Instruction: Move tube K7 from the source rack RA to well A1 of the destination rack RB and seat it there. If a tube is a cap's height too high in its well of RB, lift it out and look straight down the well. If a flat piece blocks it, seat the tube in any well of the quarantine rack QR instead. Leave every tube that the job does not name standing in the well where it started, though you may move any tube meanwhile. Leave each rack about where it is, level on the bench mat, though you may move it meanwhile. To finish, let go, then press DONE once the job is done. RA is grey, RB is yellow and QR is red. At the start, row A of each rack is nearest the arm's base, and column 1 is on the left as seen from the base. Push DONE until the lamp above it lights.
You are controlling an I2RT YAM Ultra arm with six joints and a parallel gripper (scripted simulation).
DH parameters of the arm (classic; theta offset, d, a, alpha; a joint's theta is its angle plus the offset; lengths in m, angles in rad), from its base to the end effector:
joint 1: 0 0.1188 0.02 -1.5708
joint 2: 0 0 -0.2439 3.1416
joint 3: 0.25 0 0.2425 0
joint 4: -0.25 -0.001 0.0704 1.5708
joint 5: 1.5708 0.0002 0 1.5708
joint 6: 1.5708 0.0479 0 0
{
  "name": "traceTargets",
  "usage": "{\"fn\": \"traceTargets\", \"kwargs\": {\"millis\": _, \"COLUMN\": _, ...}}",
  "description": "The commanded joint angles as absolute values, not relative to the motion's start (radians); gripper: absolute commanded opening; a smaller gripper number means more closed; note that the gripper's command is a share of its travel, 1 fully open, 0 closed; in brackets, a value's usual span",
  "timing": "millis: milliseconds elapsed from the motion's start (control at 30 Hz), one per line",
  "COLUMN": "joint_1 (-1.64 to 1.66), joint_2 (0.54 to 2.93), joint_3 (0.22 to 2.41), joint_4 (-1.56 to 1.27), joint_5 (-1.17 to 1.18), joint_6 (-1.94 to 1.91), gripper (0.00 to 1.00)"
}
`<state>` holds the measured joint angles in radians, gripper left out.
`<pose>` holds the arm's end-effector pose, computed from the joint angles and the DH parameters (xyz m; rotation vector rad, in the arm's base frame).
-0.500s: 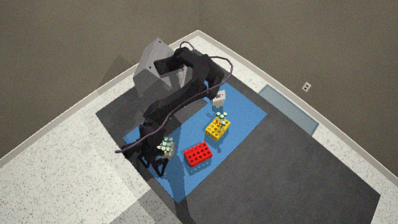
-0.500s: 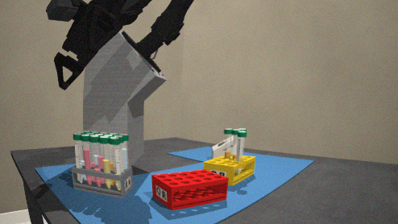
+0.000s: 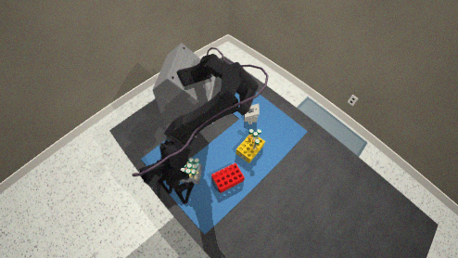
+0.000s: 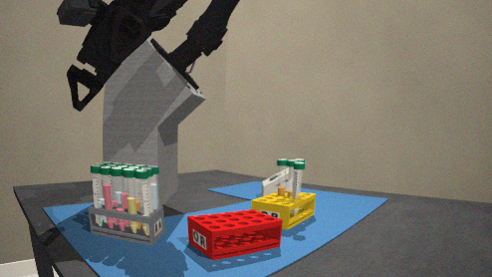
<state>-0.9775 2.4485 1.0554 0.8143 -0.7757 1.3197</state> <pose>0.2498 -0.3087 -0.0034 1.7102 1.2727 1.0297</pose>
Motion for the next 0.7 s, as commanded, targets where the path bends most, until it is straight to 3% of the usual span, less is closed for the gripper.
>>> {"fn": "traceTargets", "kwargs": {"millis": 0, "joint_1": -0.999, "joint_2": 2.437, "joint_3": 1.061, "joint_4": 0.82, "joint_5": -0.763, "joint_6": 1.315, "gripper": 1.0}}
{"fn": "traceTargets", "kwargs": {"millis": 33, "joint_1": -0.999, "joint_2": 2.437, "joint_3": 1.061, "joint_4": 0.82, "joint_5": -0.763, "joint_6": 1.315, "gripper": 1.0}}
{"fn": "traceTargets", "kwargs": {"millis": 67, "joint_1": -0.968, "joint_2": 2.413, "joint_3": 1.031, "joint_4": 0.784, "joint_5": -0.786, "joint_6": 1.277, "gripper": 0.3}}
{"fn": "traceTargets", "kwargs": {"millis": 667, "joint_1": -0.872, "joint_2": 2.212, "joint_3": 0.97, "joint_4": 0.488, "joint_5": -0.775, "joint_6": 0.841, "gripper": 0.3}}
